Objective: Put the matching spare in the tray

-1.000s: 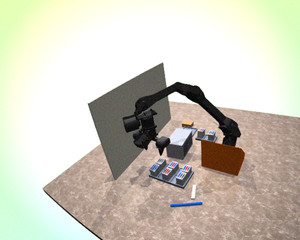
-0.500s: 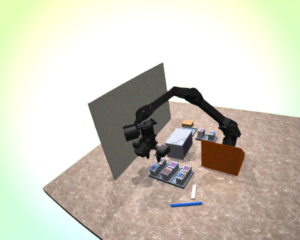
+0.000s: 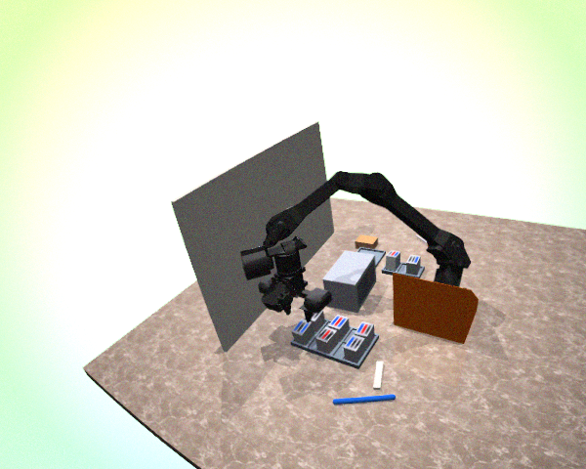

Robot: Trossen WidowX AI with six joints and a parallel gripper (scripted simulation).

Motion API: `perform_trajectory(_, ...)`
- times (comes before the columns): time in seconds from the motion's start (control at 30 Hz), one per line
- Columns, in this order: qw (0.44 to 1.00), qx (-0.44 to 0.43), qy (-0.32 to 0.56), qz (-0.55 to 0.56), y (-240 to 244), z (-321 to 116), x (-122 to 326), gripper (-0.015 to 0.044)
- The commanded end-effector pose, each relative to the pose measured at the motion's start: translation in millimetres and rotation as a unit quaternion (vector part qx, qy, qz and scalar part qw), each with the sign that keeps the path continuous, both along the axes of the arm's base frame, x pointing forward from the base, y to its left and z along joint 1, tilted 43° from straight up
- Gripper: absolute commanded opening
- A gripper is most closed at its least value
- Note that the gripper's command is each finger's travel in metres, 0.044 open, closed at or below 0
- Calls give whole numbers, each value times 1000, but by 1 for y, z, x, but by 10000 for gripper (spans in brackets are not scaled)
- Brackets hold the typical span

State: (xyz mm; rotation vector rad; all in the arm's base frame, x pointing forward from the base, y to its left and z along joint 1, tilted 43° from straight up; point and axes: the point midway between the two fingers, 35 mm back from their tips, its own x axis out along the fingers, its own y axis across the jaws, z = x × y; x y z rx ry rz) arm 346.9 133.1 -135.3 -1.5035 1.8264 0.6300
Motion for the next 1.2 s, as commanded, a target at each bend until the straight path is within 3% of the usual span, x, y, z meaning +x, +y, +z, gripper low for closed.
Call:
perform_trajectory(0.0, 1000, -6, 7, 2, -8, -7, -4, 300)
perform_trajectory(1.17, 1000, -7, 7, 1, -47, -49, -11, 300)
